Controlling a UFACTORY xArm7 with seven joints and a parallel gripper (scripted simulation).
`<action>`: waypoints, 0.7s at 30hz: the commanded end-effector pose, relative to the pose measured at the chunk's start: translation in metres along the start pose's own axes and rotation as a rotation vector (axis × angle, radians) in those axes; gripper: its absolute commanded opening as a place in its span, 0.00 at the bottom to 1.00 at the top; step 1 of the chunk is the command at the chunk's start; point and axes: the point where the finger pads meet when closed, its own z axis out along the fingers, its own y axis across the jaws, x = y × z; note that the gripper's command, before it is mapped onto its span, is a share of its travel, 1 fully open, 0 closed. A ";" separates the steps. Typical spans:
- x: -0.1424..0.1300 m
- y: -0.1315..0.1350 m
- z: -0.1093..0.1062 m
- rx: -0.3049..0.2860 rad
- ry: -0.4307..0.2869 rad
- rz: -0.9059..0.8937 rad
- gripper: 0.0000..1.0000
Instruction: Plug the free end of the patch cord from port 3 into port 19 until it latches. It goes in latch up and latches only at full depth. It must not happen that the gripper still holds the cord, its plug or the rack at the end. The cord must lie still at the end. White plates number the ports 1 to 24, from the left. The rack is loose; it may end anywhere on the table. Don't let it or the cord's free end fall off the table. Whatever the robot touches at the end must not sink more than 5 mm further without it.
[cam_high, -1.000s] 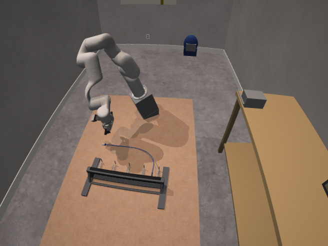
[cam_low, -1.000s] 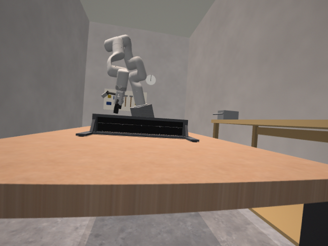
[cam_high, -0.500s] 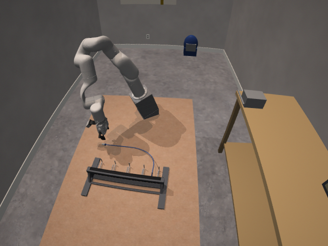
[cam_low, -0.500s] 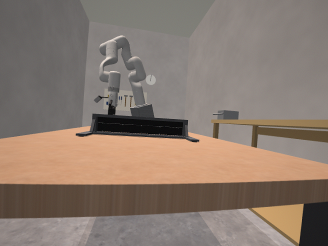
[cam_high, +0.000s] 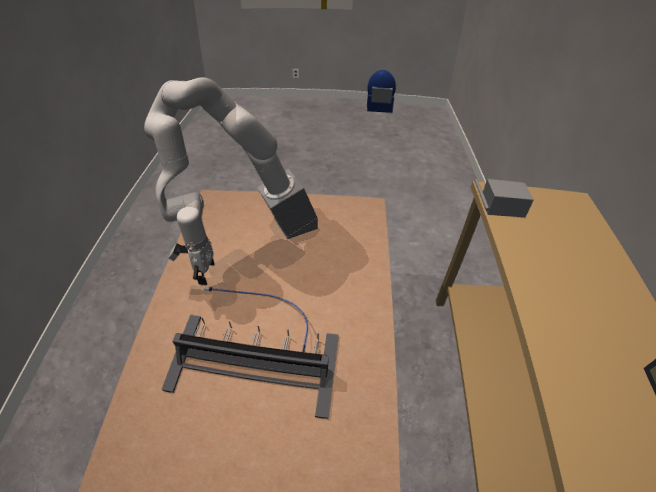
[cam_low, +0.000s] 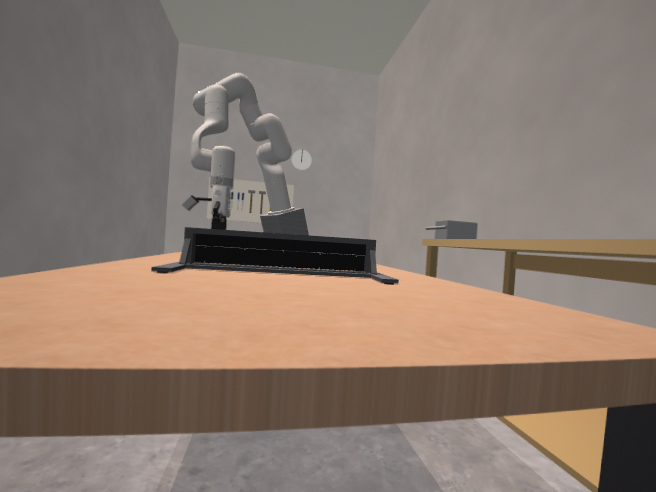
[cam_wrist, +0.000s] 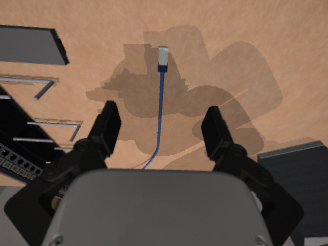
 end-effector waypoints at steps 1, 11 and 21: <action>0.001 -0.001 0.000 0.003 0.003 0.000 1.00; 0.001 -0.001 0.000 0.003 0.003 0.001 0.00; 0.001 -0.001 0.000 0.003 0.003 0.001 0.00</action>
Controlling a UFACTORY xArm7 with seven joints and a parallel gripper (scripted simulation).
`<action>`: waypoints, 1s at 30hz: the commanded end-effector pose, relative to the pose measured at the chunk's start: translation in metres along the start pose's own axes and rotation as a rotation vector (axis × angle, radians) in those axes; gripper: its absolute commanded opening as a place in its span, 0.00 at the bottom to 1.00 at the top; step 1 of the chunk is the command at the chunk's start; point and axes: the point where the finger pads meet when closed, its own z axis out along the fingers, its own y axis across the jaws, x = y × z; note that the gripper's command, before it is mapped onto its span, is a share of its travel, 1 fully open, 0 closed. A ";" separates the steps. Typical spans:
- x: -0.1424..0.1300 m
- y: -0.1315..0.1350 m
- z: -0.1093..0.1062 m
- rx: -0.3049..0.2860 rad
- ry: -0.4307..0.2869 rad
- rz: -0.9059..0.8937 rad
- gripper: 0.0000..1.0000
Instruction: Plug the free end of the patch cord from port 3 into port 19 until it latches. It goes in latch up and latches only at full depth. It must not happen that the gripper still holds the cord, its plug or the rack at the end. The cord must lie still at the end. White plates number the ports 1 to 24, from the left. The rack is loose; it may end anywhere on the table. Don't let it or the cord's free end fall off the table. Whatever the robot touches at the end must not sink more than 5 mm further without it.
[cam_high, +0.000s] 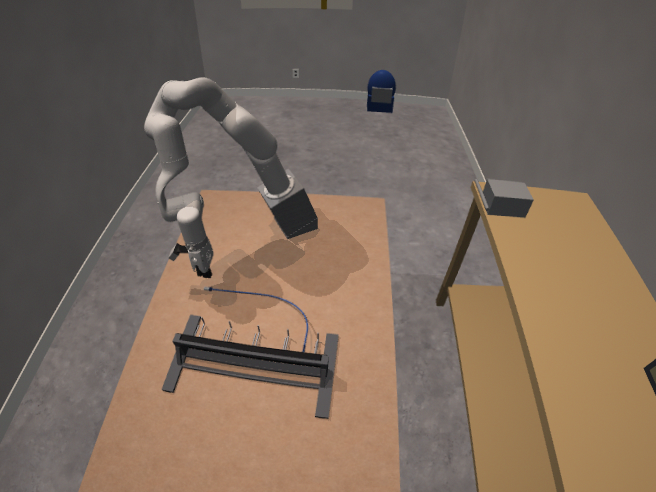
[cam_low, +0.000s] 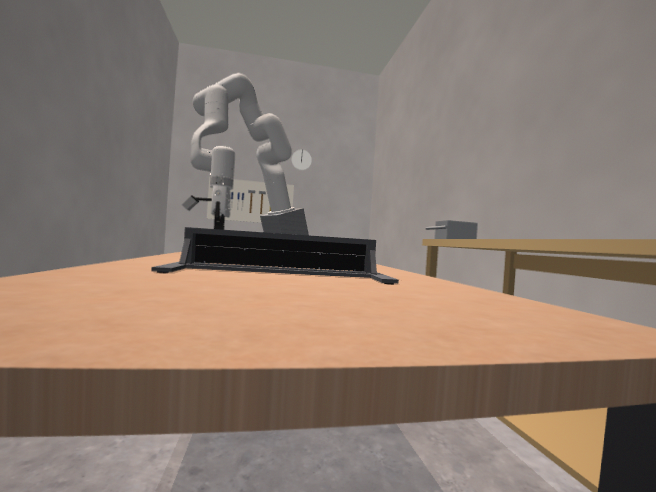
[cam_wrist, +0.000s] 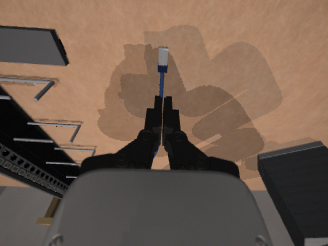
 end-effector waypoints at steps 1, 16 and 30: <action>0.000 -0.001 -0.001 0.003 0.001 0.000 0.00; 0.000 -0.001 -0.001 0.003 0.001 0.000 0.00; -0.053 0.000 0.006 -0.057 0.057 -0.263 0.00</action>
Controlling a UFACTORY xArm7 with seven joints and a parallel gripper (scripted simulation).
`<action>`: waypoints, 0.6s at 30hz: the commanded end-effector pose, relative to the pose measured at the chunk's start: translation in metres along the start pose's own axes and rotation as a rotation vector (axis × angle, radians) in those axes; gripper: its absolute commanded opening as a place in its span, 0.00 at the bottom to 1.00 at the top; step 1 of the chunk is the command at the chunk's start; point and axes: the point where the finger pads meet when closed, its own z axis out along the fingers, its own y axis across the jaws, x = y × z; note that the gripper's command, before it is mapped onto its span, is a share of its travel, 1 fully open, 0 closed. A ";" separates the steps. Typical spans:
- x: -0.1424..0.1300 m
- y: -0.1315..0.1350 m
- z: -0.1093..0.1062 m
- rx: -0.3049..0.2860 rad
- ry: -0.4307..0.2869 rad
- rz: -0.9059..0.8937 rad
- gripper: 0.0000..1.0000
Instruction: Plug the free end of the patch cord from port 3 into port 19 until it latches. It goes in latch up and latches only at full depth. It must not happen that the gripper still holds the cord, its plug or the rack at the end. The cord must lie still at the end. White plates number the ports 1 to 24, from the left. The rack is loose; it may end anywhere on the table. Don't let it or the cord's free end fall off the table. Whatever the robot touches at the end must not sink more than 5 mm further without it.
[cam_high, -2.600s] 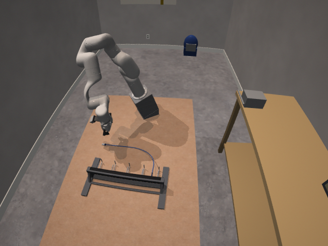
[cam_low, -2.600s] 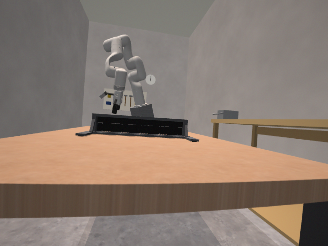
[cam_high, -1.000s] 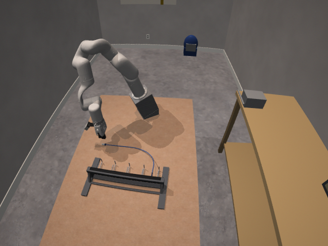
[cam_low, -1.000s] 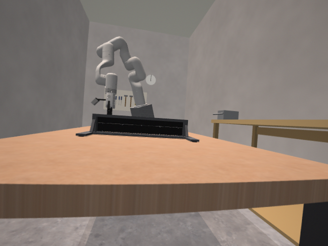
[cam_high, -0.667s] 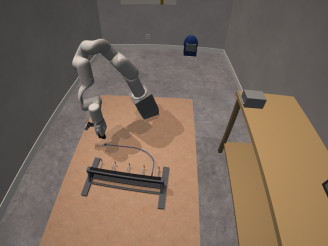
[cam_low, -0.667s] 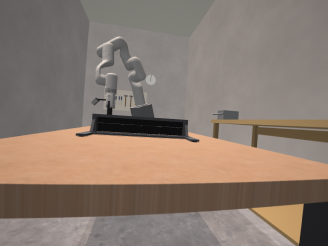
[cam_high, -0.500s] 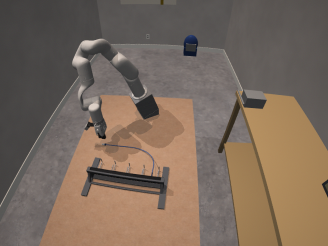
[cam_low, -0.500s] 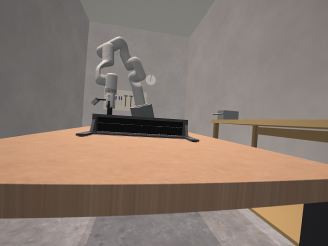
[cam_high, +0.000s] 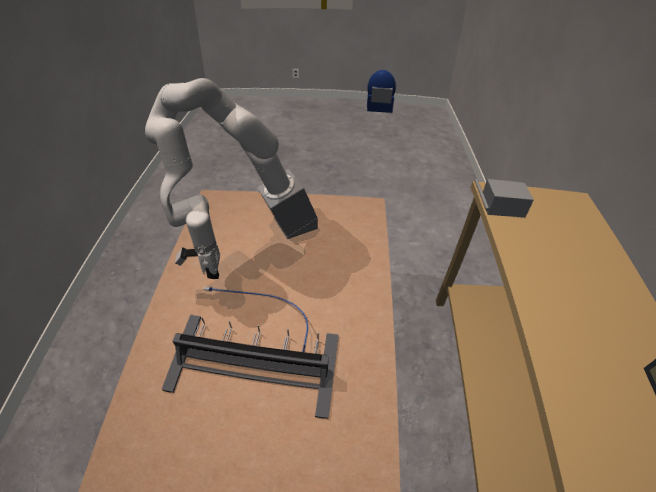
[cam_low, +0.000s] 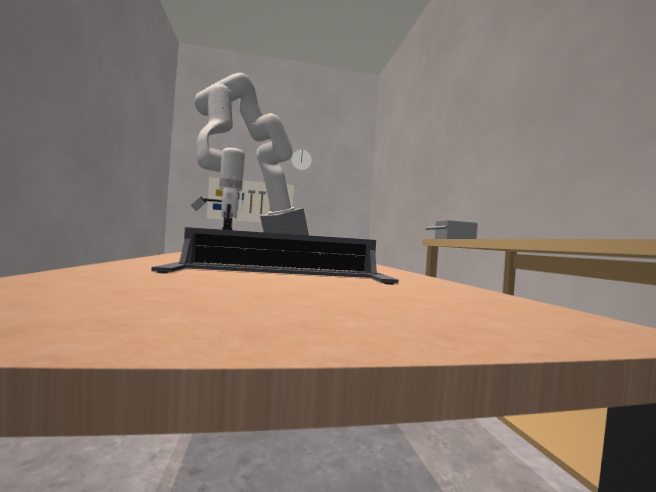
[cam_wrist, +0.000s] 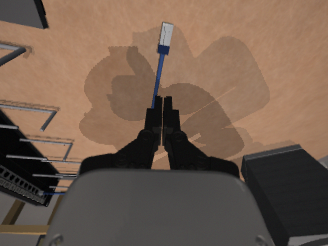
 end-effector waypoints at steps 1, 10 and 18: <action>-0.032 -0.006 0.002 -0.026 0.048 -0.159 0.00; -0.077 -0.019 0.000 -0.034 0.172 -0.452 0.00; -0.108 -0.038 -0.007 0.010 0.297 -0.665 0.00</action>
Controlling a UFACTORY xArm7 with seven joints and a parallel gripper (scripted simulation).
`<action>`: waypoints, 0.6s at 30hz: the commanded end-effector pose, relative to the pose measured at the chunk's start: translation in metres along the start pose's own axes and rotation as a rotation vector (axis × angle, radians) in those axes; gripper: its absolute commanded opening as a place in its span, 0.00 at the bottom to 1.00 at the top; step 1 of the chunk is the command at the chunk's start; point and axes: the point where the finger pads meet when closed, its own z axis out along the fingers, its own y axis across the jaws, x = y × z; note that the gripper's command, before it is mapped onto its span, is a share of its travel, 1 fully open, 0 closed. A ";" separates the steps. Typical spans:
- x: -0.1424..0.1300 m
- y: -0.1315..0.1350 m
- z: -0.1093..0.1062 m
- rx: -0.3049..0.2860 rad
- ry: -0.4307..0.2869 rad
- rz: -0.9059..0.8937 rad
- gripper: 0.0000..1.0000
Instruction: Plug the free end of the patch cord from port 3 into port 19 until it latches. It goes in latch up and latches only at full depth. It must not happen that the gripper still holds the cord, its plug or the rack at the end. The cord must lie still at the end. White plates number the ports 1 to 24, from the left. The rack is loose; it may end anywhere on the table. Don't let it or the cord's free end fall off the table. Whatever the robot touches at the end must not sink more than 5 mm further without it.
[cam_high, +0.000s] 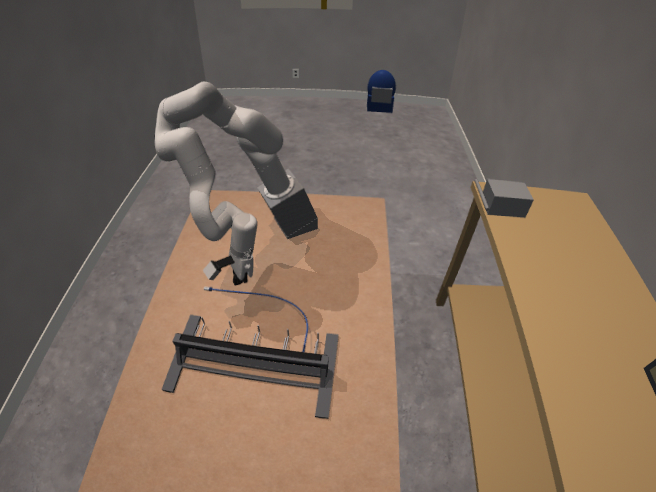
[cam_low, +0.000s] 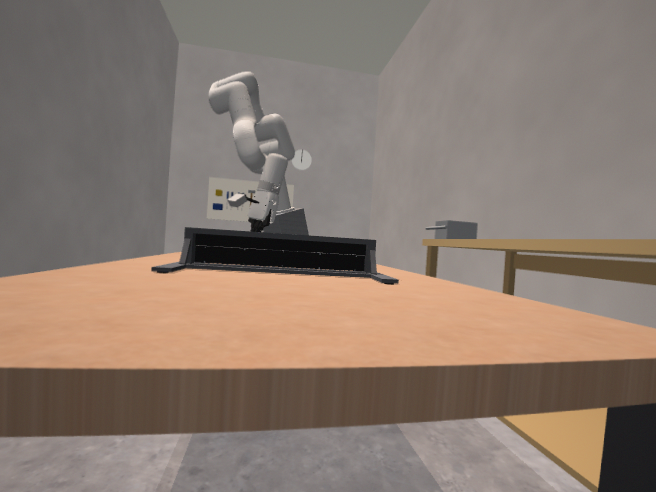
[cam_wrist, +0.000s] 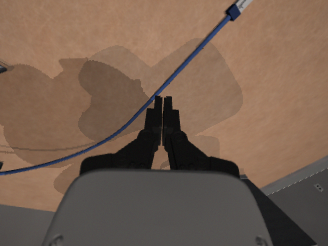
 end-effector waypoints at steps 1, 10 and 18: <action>-0.009 -0.022 -0.009 0.025 0.107 -0.128 0.00; -0.022 -0.068 -0.032 0.107 0.283 -0.323 0.00; -0.042 -0.124 -0.069 0.244 0.477 -0.487 0.00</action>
